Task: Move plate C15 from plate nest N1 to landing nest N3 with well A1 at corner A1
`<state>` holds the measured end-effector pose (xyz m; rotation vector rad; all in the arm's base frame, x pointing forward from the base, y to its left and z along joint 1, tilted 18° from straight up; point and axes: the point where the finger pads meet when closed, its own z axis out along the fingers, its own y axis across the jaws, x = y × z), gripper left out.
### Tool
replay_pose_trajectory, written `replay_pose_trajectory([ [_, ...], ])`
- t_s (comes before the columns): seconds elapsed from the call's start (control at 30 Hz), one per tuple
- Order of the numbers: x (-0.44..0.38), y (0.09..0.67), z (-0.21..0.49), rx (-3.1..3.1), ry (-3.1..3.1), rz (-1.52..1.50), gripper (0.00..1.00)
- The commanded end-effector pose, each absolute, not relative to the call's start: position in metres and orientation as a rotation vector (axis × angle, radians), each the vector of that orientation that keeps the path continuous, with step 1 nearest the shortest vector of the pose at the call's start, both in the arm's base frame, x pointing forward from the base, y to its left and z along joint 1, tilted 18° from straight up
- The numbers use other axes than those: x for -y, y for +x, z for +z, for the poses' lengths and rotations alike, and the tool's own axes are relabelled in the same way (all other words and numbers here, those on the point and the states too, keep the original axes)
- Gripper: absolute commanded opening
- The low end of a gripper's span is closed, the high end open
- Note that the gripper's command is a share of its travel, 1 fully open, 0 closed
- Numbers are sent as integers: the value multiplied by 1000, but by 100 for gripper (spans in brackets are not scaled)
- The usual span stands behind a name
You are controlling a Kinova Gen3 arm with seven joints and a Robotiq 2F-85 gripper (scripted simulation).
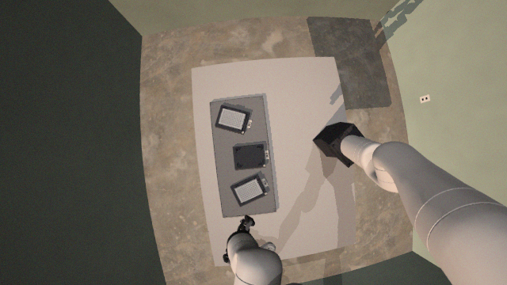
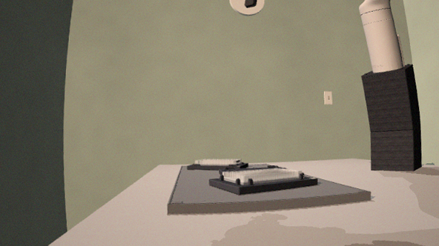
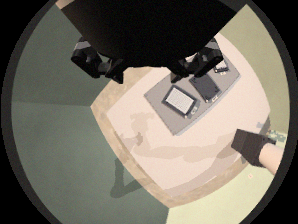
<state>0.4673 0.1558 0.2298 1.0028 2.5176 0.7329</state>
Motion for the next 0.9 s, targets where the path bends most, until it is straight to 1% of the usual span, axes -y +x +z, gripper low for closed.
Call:
replay_pose_trajectory([
  [0.0,-156,468,231,-2516,1002,734,100],
  [0.53,-156,468,231,-2516,1002,734,100],
  [0.87,-131,469,209,-2595,941,635,100],
])
